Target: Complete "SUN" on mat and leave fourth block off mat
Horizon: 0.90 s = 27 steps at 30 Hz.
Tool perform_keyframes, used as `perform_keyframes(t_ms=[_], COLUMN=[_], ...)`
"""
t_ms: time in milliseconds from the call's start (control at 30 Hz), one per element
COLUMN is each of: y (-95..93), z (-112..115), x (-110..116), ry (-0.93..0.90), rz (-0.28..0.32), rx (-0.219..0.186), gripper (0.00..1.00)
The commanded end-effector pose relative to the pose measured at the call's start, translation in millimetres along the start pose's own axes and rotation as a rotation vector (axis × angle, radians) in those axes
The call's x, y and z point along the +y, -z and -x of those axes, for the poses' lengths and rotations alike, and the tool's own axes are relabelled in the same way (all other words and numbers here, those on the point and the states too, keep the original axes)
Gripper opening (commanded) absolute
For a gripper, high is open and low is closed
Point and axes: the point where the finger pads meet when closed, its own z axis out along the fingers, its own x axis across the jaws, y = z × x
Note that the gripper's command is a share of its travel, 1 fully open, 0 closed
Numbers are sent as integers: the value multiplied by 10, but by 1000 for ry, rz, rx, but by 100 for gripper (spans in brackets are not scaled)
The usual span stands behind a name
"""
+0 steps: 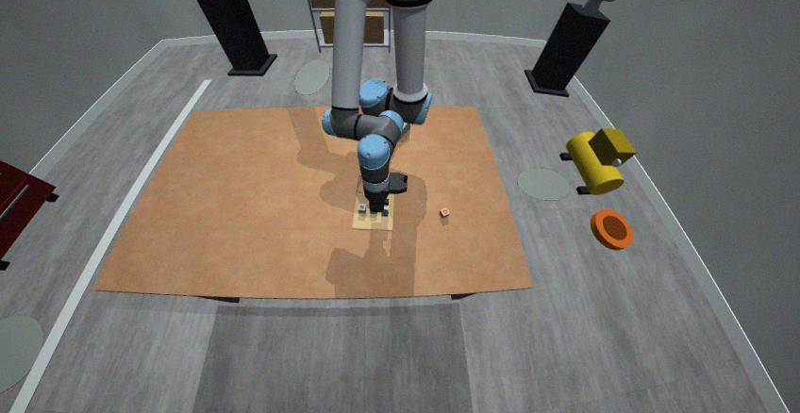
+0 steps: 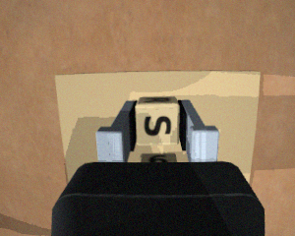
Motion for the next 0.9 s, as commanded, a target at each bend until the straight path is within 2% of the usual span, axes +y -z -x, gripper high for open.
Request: perform_keyframes(t_ms=[0,67,100,233,267,600,867], y=[-11,-11,-11,-11,-11,-8,91], z=[16,16,16,16,16,15,-15], x=[3,3,3,3,3,3,8], ry=[-2,-2,-2,-2,-2,-2,-2], rz=[-1,-1,-1,-1,-1,-1,1], rx=[-3,-3,-3,-3,-3,-2,4], gripper=[67,67,73,73,79,79,79])
